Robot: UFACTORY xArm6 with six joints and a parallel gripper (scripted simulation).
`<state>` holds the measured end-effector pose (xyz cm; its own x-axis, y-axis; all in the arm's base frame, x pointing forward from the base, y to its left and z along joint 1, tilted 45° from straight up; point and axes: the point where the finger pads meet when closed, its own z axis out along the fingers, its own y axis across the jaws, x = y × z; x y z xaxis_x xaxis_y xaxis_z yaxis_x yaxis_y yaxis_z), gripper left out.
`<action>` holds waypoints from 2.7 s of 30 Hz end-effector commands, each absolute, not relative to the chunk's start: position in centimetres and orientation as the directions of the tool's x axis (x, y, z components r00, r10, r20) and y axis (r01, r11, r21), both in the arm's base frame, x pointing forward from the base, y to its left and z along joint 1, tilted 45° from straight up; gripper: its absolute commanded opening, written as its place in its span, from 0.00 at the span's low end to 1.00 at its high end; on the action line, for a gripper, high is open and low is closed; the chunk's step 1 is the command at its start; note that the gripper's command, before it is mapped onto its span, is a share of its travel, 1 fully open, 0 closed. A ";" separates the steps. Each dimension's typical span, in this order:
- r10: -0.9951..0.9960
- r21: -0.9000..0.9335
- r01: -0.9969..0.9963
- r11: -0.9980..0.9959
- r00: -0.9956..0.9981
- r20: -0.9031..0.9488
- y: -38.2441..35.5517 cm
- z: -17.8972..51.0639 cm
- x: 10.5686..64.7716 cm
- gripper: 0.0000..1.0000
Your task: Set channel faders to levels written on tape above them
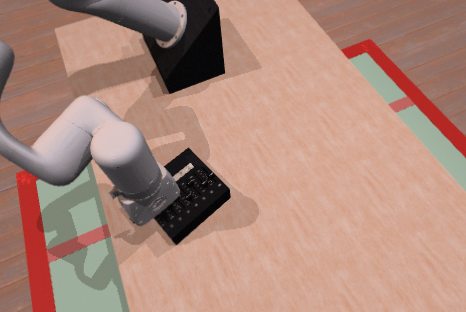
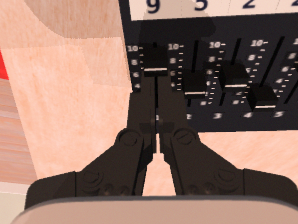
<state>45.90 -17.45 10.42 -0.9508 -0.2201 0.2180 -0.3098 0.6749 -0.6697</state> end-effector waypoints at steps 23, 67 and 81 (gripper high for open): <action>-0.222 -0.671 -0.309 0.674 -0.951 0.215 -17.4 10.5 46.1 0.00; -0.222 -0.671 -0.309 0.674 -0.951 0.215 -14.4 13.2 46.6 0.00; -0.242 -0.664 -0.338 0.667 -0.941 0.236 -14.4 13.2 46.5 0.00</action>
